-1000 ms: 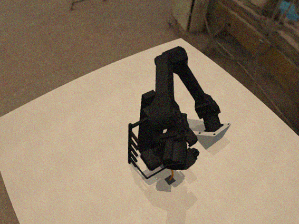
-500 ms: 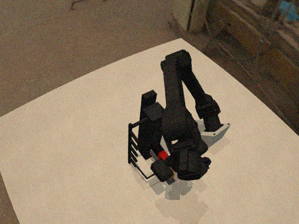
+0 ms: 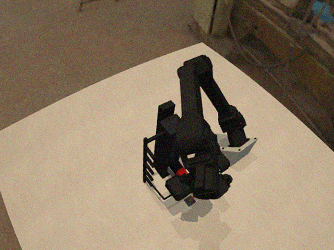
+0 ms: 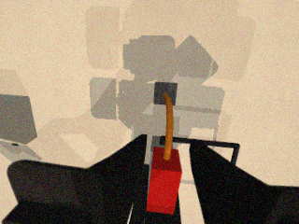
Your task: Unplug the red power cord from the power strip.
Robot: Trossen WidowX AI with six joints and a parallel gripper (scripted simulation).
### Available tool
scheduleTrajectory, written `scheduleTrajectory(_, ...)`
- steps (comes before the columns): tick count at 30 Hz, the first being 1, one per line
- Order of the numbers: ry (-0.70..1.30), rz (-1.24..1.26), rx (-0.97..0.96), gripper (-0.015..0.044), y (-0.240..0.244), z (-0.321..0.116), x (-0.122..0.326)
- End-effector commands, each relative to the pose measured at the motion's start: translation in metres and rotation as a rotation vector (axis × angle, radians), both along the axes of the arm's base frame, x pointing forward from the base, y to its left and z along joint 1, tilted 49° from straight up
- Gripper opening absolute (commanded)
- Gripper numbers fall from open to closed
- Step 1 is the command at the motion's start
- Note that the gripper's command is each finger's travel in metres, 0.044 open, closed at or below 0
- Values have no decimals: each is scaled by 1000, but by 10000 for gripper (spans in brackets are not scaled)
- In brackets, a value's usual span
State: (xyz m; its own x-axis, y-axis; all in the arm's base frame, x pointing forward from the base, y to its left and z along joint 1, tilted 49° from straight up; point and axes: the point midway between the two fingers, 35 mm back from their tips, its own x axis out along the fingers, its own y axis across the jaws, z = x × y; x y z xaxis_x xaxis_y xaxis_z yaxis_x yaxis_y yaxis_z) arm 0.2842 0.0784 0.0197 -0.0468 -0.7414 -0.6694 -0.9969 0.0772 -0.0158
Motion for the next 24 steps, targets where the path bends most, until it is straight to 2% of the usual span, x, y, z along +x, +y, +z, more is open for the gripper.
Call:
scheduleTrajectory(1, 2, 17, -5, 160, 5, 4, 1)
scheduleTrajectory(24, 3, 17, -6, 160, -12, 24, -2)
